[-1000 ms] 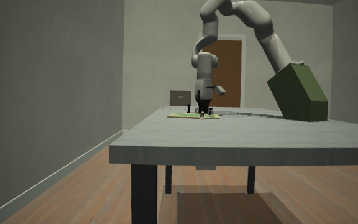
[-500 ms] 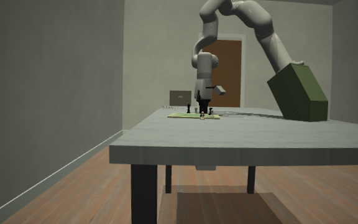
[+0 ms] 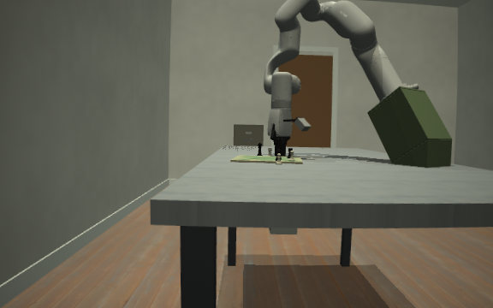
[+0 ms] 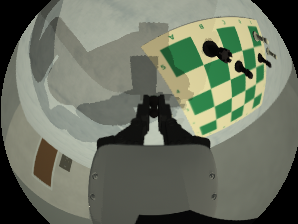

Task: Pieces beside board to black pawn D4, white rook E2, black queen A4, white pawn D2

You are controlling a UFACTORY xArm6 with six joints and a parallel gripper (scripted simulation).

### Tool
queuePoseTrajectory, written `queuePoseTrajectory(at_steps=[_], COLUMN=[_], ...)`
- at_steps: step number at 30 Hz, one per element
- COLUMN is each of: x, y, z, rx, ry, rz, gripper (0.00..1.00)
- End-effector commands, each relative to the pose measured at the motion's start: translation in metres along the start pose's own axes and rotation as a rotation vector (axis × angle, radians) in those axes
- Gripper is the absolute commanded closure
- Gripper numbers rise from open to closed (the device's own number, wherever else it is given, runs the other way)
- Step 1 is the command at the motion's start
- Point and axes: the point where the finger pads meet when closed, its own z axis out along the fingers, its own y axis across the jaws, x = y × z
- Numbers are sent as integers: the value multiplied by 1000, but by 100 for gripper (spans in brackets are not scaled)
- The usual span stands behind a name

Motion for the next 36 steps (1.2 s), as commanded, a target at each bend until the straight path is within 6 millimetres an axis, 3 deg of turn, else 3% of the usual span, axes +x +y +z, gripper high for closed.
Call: queuePoseTrajectory(at_steps=[1,10,27,36], x=[-1,-1,0,0], y=[0,0,0,0], z=[0,-7,-95,-100], rx=[0,0,0,0], ry=[-1,-1,-1,-1], rz=[0,0,0,0], gripper=[100,100,100,100])
